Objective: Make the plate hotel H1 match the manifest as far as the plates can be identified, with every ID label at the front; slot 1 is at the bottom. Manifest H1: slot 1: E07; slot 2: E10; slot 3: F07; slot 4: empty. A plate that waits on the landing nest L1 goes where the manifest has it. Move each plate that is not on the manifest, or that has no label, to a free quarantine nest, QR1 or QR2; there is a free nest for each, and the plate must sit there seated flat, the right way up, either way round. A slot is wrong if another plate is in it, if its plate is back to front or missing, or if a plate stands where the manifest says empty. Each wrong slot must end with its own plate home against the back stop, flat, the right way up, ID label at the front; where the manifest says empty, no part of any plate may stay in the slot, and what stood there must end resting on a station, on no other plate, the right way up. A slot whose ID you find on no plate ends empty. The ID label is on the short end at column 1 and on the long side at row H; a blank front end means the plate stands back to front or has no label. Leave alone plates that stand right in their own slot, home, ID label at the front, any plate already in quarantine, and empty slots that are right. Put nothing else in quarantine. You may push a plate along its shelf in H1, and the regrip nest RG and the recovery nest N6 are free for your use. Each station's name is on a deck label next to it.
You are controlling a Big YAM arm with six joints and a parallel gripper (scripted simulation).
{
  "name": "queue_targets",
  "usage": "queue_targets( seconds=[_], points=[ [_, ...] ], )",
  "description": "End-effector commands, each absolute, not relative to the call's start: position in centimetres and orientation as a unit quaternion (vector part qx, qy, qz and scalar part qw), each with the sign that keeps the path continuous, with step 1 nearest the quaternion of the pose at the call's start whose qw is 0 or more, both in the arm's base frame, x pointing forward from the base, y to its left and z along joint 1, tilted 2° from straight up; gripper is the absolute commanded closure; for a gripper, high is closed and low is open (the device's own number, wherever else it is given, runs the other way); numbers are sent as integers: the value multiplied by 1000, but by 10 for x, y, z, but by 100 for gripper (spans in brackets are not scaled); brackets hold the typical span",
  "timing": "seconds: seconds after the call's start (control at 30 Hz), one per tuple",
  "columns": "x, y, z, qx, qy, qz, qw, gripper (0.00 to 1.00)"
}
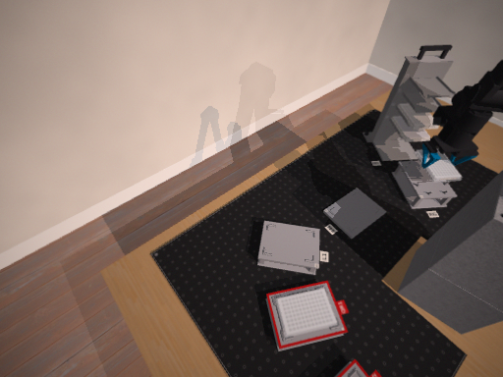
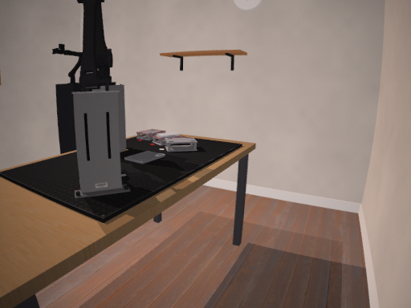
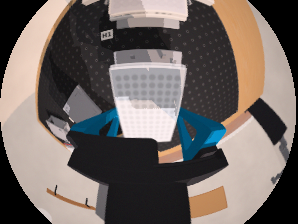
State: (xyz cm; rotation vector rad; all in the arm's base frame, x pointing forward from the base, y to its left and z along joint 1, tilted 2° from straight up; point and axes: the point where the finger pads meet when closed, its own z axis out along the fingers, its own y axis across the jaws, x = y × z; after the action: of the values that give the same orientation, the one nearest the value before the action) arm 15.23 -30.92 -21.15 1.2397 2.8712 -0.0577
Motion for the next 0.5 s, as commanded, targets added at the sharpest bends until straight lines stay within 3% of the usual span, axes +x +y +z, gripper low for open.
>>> queue_targets(
  seconds=[0.0,0.47],
  points=[
    [152,-321,-214,398,917,-23,16,14],
    [153,-322,-223,398,917,-24,16,14]
  ],
)
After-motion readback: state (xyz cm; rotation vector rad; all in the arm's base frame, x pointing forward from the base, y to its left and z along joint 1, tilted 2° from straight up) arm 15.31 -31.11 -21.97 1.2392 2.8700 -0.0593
